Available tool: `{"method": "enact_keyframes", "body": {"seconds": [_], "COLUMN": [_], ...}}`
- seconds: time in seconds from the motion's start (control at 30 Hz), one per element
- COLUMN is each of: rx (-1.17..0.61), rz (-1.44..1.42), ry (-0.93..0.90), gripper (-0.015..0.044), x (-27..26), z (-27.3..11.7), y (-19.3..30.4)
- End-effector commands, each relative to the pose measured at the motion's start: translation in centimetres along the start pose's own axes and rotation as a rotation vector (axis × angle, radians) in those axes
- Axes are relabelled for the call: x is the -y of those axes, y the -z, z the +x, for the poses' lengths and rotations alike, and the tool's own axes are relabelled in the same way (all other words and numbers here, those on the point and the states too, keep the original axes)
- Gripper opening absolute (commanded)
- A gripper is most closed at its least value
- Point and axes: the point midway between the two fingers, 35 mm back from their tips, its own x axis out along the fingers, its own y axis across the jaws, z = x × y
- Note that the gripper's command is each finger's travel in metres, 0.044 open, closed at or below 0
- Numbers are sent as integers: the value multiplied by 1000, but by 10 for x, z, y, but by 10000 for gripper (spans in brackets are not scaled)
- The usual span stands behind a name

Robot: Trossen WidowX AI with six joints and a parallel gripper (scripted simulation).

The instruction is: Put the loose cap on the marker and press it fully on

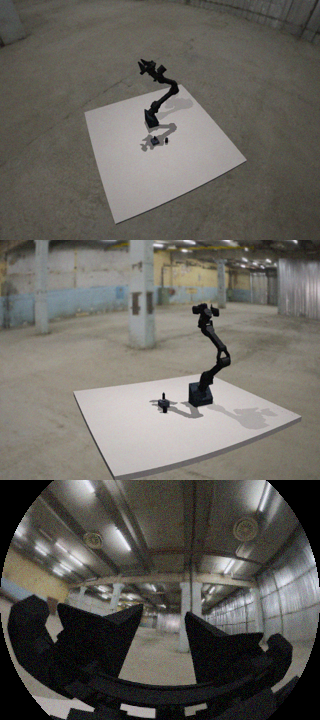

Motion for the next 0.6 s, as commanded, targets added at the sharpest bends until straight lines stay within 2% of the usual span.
{"method": "enact_keyframes", "body": {"seconds": [0.0, 0.27, 0.57], "rx": [-8, 27, 105], "rz": [-174, -473, -776], "ry": [-249, -701, -1219], "gripper": [245, 245, 245], "x": [-72, -183, -269], "z": [-20, -90, -207], "y": [11, 36, 82]}}
